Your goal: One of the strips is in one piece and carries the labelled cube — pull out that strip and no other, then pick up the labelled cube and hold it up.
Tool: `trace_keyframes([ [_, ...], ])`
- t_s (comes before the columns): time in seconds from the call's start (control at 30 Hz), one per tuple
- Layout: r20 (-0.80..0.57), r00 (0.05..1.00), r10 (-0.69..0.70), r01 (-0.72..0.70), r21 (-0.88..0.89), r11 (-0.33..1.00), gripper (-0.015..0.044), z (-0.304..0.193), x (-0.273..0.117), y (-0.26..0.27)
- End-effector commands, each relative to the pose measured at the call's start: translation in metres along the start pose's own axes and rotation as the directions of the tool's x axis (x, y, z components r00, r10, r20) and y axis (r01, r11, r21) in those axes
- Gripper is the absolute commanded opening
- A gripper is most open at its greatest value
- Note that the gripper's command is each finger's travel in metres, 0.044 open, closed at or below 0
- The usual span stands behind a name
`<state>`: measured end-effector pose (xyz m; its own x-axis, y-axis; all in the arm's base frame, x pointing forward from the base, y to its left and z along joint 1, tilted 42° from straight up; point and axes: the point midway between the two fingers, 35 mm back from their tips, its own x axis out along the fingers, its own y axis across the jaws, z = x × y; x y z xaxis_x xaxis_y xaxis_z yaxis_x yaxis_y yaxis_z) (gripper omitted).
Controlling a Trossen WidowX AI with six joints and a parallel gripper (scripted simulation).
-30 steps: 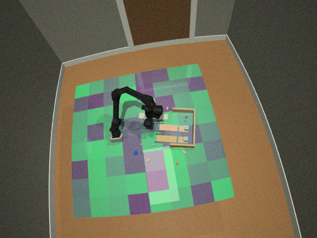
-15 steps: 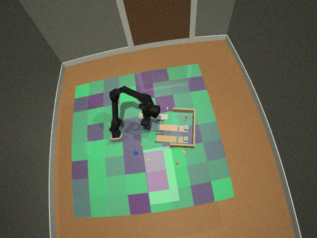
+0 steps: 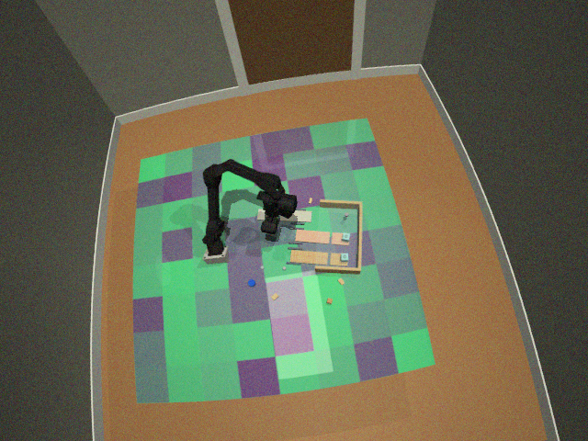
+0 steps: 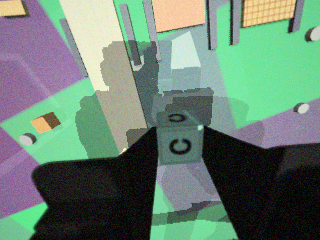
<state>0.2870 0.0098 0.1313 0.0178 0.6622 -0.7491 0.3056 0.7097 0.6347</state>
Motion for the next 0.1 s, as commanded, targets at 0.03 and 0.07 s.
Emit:
trace_keyframes([
  [0.03, 0.0, 1.0, -0.003, 0.003, -0.003, 1.0, 0.0, 0.0001, -0.0005, -0.0002],
  [0.07, 0.0, 1.0, -0.003, 0.003, -0.003, 1.0, 0.0, 0.0001, -0.0005, -0.0002],
])
